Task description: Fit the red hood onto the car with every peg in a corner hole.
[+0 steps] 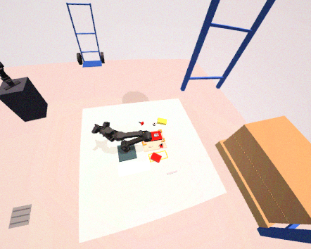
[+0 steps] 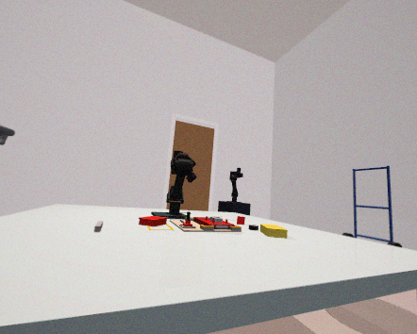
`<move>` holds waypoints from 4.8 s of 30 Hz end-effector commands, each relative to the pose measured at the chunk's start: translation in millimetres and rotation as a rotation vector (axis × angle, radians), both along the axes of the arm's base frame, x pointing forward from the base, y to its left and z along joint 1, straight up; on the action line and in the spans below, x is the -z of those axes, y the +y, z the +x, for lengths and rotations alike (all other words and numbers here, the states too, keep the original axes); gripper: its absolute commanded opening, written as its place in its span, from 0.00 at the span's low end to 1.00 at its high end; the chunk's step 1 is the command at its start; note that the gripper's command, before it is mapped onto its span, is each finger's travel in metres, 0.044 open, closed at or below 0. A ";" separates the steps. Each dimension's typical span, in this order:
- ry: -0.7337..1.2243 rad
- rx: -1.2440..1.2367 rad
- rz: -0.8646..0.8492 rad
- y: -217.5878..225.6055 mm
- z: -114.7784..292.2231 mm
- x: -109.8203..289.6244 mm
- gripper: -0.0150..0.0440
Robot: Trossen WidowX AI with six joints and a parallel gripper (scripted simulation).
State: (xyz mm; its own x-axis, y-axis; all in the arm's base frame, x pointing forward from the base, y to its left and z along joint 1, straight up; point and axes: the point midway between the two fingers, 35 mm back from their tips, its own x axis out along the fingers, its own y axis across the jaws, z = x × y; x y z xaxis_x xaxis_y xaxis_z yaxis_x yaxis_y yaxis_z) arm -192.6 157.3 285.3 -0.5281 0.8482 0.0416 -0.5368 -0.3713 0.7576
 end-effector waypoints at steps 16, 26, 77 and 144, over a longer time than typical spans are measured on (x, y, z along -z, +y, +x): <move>-0.265 0.425 -0.133 99.2 78.2 21.8 0.97; -0.426 0.717 -0.320 140.3 172.5 43.2 1.00; 0.253 1.544 -1.597 -207.9 509.7 156.5 1.00; 0.866 1.590 -1.639 -339.0 448.2 215.0 1.00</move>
State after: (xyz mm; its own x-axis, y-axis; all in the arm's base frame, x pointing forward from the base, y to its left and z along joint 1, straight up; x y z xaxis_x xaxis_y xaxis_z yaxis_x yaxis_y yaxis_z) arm 255.5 -182.2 72.7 0.0234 -0.0191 -0.9995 0.7456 0.6664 0.0048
